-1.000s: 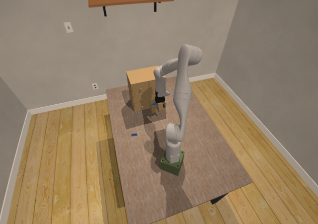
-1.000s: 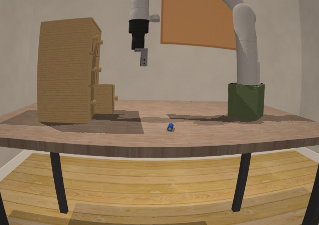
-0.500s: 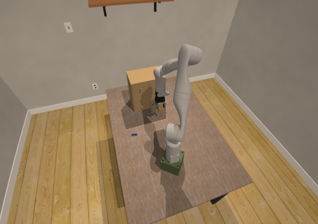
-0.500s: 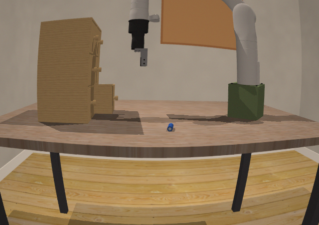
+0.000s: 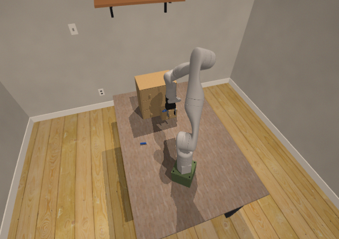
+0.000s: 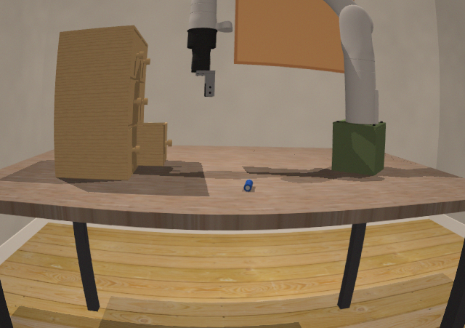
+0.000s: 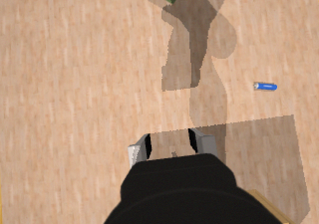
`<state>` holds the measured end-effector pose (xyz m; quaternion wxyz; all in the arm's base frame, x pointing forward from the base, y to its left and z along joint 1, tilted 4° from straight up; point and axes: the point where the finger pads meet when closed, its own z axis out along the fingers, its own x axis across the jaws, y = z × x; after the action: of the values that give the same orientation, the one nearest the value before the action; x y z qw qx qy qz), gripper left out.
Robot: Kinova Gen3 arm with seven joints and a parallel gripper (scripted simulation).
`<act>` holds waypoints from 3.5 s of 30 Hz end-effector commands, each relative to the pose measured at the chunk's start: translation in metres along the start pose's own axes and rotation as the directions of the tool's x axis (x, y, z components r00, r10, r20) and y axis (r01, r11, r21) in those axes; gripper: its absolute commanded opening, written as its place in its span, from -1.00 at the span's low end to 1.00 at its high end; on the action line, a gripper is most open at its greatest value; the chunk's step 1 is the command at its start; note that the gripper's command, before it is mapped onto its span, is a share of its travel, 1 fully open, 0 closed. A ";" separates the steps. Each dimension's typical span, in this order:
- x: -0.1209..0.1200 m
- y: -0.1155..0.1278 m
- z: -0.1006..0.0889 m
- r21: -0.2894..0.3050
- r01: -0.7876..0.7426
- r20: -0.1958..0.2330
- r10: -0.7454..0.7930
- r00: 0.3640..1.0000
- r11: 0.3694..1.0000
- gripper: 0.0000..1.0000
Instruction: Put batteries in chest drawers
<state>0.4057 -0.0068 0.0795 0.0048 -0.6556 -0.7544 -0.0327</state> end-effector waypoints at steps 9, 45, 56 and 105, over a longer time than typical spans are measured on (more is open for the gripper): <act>0.000 0.000 -0.001 -0.002 0.001 0.001 -0.001 1.000 1.000 1.00; -0.010 -0.018 0.001 0.018 0.348 -0.024 -0.347 0.937 0.937 1.00; -0.017 -0.030 0.001 0.016 0.604 -0.048 -0.603 0.796 0.797 1.00; -0.034 -0.058 -0.017 -0.056 0.696 -0.006 -0.696 -0.718 -0.716 1.00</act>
<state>0.3619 -0.0512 0.1018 -0.0159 0.4395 -0.8981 -0.0064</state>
